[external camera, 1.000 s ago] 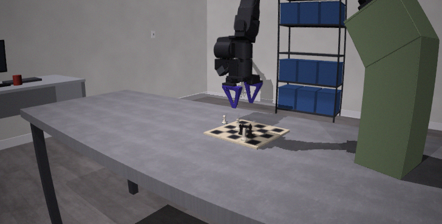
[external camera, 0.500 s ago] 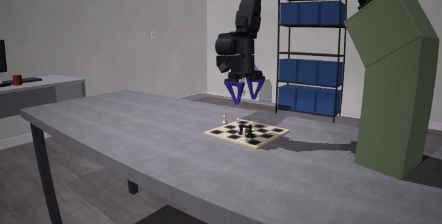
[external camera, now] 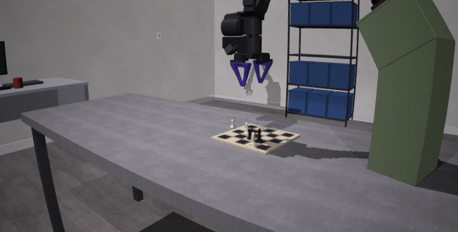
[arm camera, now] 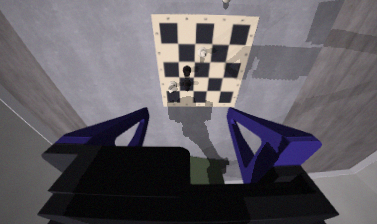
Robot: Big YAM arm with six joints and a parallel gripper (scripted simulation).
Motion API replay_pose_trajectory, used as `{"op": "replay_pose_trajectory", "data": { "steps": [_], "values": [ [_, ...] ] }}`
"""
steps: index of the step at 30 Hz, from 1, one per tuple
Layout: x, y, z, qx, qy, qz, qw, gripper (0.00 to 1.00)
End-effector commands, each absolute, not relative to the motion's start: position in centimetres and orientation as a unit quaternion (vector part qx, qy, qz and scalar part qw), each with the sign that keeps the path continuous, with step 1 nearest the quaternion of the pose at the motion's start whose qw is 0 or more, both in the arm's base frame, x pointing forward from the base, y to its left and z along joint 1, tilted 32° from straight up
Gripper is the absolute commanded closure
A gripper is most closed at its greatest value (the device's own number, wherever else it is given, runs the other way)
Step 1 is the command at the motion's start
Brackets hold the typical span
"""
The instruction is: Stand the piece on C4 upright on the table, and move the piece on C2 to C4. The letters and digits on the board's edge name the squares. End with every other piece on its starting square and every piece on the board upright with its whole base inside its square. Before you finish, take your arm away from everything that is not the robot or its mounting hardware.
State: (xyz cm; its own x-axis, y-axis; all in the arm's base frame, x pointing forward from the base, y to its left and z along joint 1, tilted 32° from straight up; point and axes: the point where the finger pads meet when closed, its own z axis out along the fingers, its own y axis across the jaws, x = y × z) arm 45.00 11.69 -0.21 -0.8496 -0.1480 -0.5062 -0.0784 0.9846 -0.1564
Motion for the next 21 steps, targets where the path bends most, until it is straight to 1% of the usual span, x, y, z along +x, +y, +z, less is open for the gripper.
{"op": "replay_pose_trajectory", "data": {
  "steps": [1, 5, 21],
  "values": [
    [44.3, 12.7, 1.2, -0.061, 0.958, -0.059, 0.275, 0.0],
    [43.9, 12.6, 0.2, -0.063, 0.961, -0.063, 0.263, 0.0],
    [44.4, 12.8, 0.8, -0.062, 0.958, -0.06, 0.272, 0.0]
  ]
}}
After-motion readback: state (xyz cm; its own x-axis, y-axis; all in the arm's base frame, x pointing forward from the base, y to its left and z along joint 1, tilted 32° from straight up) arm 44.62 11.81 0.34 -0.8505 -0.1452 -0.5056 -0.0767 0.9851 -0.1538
